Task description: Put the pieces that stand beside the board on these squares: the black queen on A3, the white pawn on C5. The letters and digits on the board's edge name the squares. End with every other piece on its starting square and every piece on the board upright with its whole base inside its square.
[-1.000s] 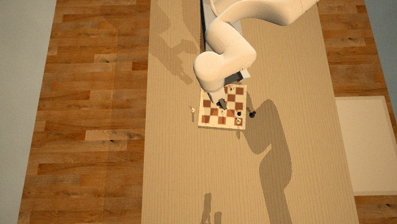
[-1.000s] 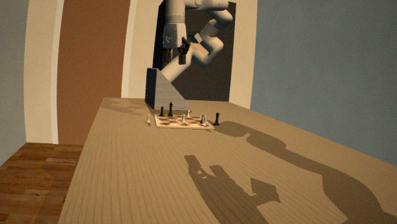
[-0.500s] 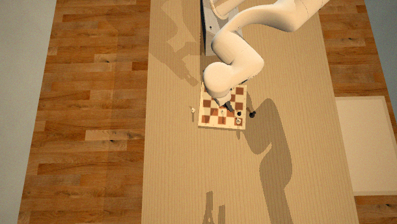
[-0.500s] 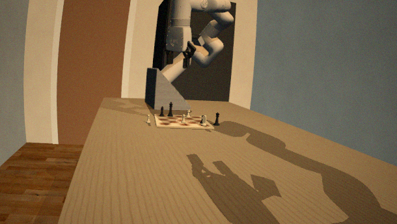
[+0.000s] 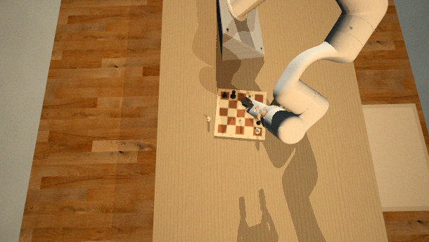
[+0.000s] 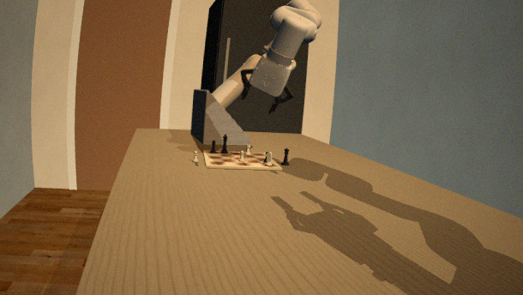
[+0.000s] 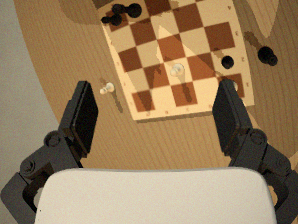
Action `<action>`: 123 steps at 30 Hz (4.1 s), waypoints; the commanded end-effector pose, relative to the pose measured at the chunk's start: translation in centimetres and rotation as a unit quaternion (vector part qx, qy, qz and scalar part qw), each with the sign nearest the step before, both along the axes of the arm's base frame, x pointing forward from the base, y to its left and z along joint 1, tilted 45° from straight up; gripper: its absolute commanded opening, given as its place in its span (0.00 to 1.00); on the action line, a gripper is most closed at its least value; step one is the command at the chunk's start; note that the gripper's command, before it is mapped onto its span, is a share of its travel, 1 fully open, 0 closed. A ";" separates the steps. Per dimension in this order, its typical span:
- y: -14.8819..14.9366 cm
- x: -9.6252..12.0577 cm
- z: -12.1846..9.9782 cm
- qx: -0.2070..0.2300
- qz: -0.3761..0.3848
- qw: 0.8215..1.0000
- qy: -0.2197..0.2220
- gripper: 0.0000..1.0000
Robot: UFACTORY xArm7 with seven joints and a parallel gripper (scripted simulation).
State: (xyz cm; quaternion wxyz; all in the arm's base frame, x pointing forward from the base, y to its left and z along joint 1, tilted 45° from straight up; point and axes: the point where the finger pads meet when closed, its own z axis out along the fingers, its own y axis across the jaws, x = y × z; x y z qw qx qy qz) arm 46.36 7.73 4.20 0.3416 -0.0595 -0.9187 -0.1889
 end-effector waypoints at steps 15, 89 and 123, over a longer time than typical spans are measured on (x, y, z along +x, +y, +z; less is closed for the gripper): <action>7.7 0.4 2.9 -0.008 0.408 0.912 -0.039 1.00; 29.9 -3.3 17.9 -0.096 0.890 0.446 0.001 1.00; 29.9 -3.3 17.9 -0.096 0.890 0.446 0.001 1.00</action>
